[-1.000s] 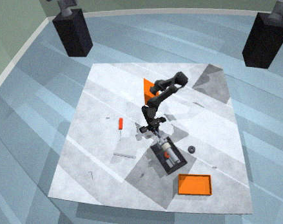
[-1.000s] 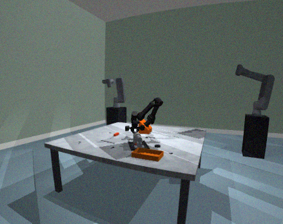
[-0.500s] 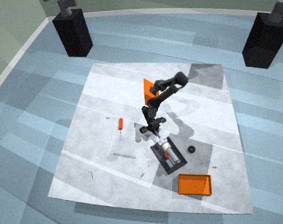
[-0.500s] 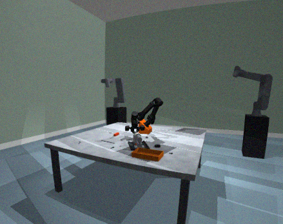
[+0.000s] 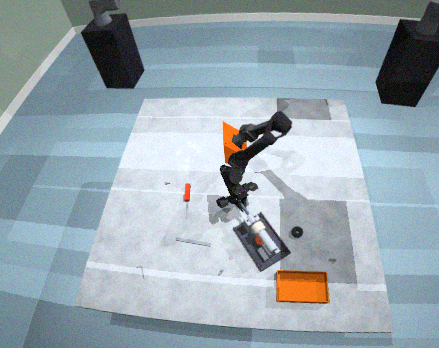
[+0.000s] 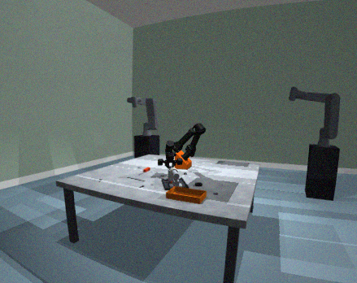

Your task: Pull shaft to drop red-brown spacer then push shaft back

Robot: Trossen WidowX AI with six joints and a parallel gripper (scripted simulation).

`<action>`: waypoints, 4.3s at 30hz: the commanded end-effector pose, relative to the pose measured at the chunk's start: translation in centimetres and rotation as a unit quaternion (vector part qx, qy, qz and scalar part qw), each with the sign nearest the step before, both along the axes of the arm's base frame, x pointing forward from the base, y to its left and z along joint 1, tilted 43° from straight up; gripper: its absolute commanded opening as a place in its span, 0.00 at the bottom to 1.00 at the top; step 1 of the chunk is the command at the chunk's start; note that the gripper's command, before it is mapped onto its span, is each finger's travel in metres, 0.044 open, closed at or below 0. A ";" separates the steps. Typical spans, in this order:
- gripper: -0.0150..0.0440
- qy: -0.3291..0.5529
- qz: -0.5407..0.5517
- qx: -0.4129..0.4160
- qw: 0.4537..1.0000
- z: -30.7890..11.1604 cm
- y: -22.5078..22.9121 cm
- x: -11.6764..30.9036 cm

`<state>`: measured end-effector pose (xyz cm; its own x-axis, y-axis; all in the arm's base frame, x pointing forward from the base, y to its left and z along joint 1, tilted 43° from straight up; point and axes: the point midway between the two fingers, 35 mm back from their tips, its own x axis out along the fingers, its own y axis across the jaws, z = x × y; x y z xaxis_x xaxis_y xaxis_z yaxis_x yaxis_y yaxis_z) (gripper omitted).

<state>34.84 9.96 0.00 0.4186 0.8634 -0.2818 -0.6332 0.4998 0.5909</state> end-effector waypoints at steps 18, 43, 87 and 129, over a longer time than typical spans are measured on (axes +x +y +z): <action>0.25 -0.005 0.000 -0.001 1.000 0.0 -0.1 0.0; 0.25 -0.005 0.000 -0.001 1.000 0.1 0.0 0.1; 0.25 -0.006 0.000 -0.001 1.000 0.3 0.2 0.5; 0.25 -0.006 0.000 -0.001 1.000 0.5 0.5 0.9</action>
<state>35.42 10.41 0.28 0.4176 0.8641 -0.2809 -0.6355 0.4987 0.5894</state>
